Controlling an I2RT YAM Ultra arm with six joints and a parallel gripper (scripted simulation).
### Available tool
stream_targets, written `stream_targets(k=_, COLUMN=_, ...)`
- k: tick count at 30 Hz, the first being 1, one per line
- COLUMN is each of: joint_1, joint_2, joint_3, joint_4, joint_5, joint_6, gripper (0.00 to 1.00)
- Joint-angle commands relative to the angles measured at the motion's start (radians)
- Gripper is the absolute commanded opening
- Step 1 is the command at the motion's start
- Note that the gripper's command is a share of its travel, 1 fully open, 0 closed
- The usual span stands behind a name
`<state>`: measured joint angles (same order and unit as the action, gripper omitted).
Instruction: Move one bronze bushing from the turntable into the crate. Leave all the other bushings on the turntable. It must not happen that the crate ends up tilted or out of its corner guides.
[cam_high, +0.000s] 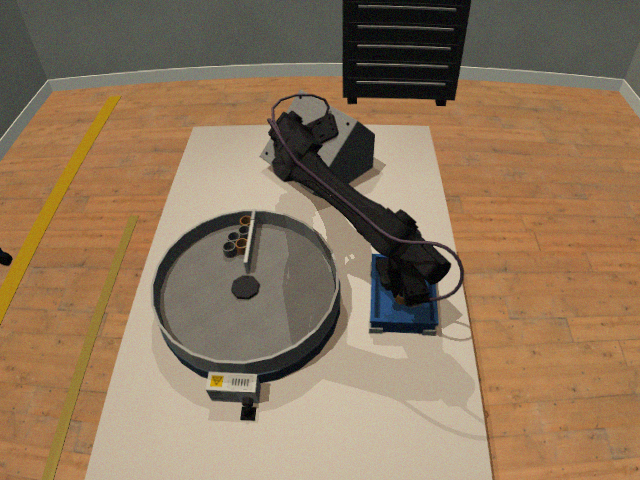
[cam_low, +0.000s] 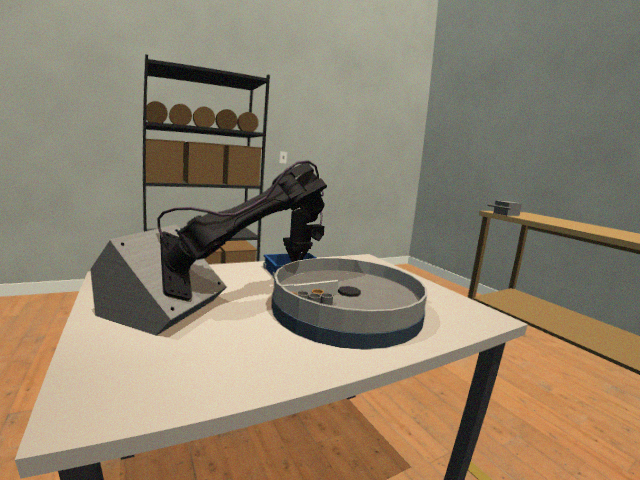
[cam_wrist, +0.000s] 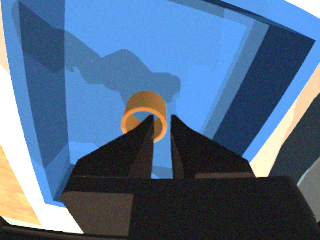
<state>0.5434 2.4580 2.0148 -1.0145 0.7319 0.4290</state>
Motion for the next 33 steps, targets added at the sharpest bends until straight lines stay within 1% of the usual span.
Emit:
stream_targets(k=1, joint_1=0.017, joint_2=0.001, joint_3=-0.023, joint_4=0.008, joint_5=-0.006, joint_6=-0.008, gripper=0.14)
stream_targets(k=16, joint_1=0.018, joint_2=-0.002, joint_3=-0.022, joint_4=-0.004, joint_5=-0.006, joint_6=-0.005, gripper=0.14)
stream_targets(k=19, joint_1=0.023, joint_2=-0.021, joint_3=0.023, joint_4=-0.024, joint_5=-0.004, joint_6=0.012, gripper=0.14)
stream_targets(k=21, joint_1=0.023, joint_2=-0.021, joint_3=0.023, joint_4=-0.024, joint_5=-0.004, joint_6=0.012, gripper=0.14)
stream_targets(k=29, joint_1=0.062, joint_2=-0.051, joint_3=0.063, joint_4=-0.117, joint_5=0.007, joint_6=0.060, gripper=0.14)
stream_targets(k=32, joint_1=0.080, joint_2=-0.056, joint_3=0.092, joint_4=-0.164, joint_5=0.010, joint_6=0.082, gripper=0.14)
stream_targets(k=33, joint_1=0.088, joint_2=-0.041, joint_3=0.106, joint_4=-0.185, joint_5=0.011, joint_6=0.091, gripper=0.14)
